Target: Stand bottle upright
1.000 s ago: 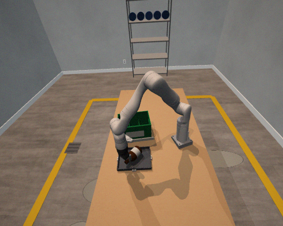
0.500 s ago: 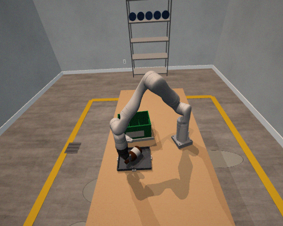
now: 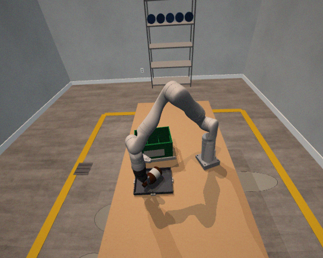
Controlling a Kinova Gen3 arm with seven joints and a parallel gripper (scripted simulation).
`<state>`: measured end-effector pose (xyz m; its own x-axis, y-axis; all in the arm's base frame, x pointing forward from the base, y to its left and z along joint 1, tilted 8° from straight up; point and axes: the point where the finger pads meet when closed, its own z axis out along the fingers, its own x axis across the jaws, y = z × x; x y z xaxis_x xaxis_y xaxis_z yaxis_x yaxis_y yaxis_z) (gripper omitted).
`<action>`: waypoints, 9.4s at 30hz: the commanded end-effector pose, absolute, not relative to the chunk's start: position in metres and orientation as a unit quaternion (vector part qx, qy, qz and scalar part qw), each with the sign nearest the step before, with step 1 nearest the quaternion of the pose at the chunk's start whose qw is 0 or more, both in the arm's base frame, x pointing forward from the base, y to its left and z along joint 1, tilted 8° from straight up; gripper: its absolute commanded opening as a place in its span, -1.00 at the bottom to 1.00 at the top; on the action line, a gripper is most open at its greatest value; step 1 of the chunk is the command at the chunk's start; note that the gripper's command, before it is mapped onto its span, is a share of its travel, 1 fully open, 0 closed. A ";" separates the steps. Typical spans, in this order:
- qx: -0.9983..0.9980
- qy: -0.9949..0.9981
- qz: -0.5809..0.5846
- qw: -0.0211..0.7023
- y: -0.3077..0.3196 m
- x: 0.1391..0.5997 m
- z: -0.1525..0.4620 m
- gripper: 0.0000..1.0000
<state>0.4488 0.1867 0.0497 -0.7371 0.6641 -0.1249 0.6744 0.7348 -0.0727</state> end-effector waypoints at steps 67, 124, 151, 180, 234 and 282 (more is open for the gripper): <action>0.356 0.932 -0.056 0.045 0.187 0.448 0.030 1.00; 0.356 0.932 -0.055 0.045 0.185 0.449 0.009 1.00; 0.356 0.932 -0.056 0.044 0.185 0.449 0.009 -1.00; 0.356 0.932 -0.056 0.044 0.185 0.449 0.009 -1.00; 0.357 0.932 -0.057 0.043 0.185 0.448 0.017 -1.00; 0.357 0.931 -0.056 0.044 0.193 0.447 0.071 -1.00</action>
<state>0.4447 0.1915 0.0636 -0.7416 0.6610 -0.1147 0.6700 0.7382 -0.0781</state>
